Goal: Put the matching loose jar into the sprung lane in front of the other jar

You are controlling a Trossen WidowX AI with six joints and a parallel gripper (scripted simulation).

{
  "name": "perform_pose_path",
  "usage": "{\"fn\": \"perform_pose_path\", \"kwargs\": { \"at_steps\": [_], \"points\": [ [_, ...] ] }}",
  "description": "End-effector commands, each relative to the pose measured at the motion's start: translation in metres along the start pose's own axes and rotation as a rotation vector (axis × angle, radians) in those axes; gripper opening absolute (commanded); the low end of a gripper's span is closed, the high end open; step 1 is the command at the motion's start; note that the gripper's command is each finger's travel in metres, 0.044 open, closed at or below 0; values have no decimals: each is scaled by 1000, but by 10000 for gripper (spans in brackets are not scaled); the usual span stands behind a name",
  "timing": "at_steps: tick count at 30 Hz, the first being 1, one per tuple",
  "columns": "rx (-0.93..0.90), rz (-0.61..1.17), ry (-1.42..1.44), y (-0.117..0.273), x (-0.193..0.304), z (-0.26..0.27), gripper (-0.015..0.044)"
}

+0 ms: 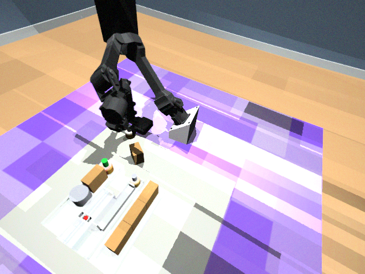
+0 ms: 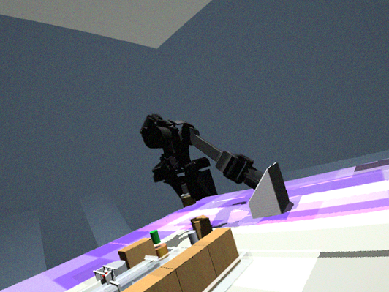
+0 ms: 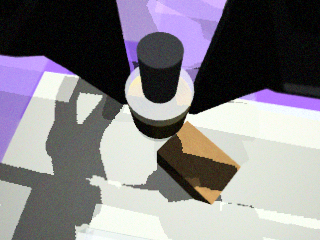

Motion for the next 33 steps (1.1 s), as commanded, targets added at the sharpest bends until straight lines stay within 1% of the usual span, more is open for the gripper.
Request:
{"fn": "perform_pose_path", "kwargs": {
  "at_steps": [1, 26, 33],
  "points": [
    [1, -2, -4, -3, -14, 7, 0],
    [0, -6, -10, -42, -100, 77, 0],
    [0, -6, -10, -52, -105, 82, 0]
  ]
}}
Point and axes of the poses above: the point midway between the two fingers, 35 mm back from their tips, its own y axis back along the fingers, its own z axis across the jaws, x = y × z, the point moved 8 cm from there along y, back along the fingers, and after that the axes turned 14 degrees about y, right-handed, at the moved point
